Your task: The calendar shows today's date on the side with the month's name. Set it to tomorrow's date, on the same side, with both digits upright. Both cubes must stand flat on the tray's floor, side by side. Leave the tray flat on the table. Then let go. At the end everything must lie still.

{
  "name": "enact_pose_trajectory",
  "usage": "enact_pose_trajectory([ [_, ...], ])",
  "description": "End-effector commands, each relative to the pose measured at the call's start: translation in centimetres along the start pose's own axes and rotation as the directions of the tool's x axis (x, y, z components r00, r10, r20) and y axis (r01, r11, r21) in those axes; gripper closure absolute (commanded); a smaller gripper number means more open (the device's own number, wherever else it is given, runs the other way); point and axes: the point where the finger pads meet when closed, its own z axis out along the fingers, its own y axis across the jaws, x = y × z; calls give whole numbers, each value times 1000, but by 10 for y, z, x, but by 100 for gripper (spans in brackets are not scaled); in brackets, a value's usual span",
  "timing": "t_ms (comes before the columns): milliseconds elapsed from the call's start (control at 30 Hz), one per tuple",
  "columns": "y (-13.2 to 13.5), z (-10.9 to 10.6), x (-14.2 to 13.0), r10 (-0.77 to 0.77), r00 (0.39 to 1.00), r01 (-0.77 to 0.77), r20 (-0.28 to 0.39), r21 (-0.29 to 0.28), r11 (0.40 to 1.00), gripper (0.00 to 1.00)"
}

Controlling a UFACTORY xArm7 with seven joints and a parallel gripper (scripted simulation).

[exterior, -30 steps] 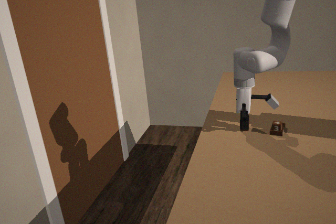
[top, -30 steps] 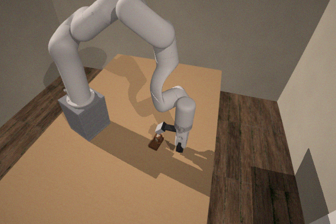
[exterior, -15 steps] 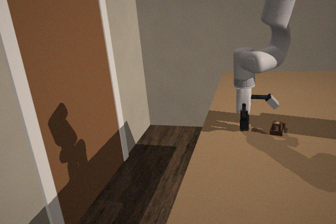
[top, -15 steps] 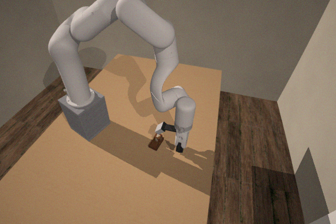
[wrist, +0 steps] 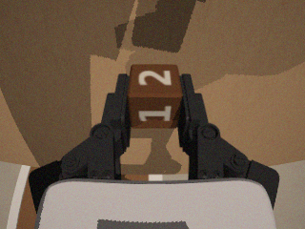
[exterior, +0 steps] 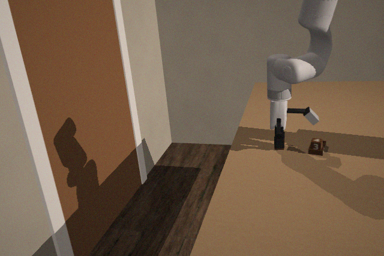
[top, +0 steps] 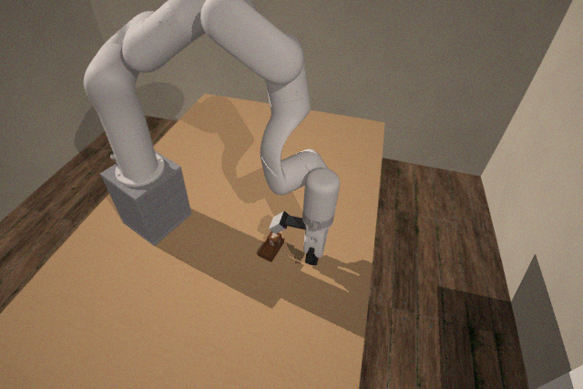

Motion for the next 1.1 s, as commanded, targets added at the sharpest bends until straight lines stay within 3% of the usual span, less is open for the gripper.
enact_pose_trajectory([
  [0, 0, -1, -2, 0, 1000, 0, 4, 0, 1000, 71],
  [767, 0, -1, -2, 0, 1000, 0, 4, 0, 1000, 71],
  [1067, 0, -1, -2, 0, 1000, 0, 4, 0, 1000, 59],
])
